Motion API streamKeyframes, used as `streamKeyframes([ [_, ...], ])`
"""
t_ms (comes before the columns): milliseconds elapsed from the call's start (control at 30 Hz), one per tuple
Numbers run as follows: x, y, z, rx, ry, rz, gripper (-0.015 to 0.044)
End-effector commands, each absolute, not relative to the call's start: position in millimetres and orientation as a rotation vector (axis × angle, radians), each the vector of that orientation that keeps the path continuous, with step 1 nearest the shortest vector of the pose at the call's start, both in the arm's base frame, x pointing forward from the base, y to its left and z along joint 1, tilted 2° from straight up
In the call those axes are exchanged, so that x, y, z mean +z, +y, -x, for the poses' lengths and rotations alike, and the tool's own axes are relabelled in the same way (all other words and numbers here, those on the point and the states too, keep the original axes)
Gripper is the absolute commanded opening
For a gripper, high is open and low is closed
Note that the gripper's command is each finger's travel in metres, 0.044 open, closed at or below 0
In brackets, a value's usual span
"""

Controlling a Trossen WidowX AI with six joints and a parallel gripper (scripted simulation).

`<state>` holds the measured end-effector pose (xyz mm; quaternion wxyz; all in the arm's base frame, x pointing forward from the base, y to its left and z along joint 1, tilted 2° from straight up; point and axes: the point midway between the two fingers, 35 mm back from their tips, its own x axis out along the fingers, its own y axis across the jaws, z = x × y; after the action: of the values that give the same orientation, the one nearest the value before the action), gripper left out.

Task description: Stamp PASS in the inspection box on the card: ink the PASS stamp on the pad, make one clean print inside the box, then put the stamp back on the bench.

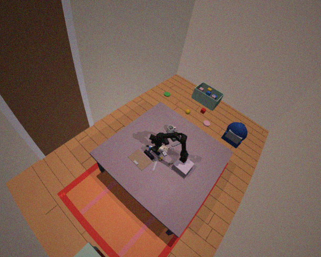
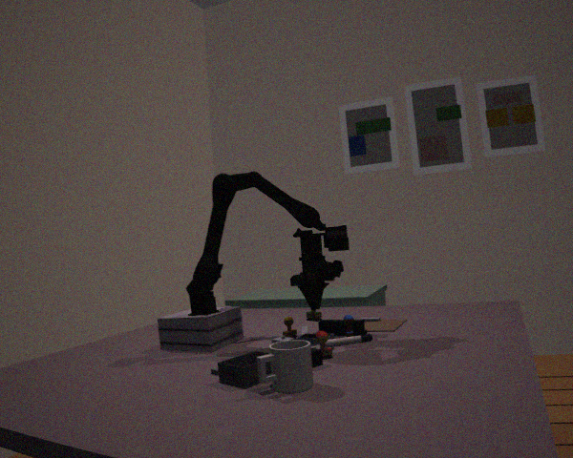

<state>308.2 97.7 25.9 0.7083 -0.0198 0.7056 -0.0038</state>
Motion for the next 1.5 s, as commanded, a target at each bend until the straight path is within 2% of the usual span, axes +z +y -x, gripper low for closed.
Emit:
streamKeyframes([
  [0,23,97,-308,-0.014,1.569,0.041,0.0],
  [1467,-6,98,-308,-0.016,1.569,0.048,0.0],
])
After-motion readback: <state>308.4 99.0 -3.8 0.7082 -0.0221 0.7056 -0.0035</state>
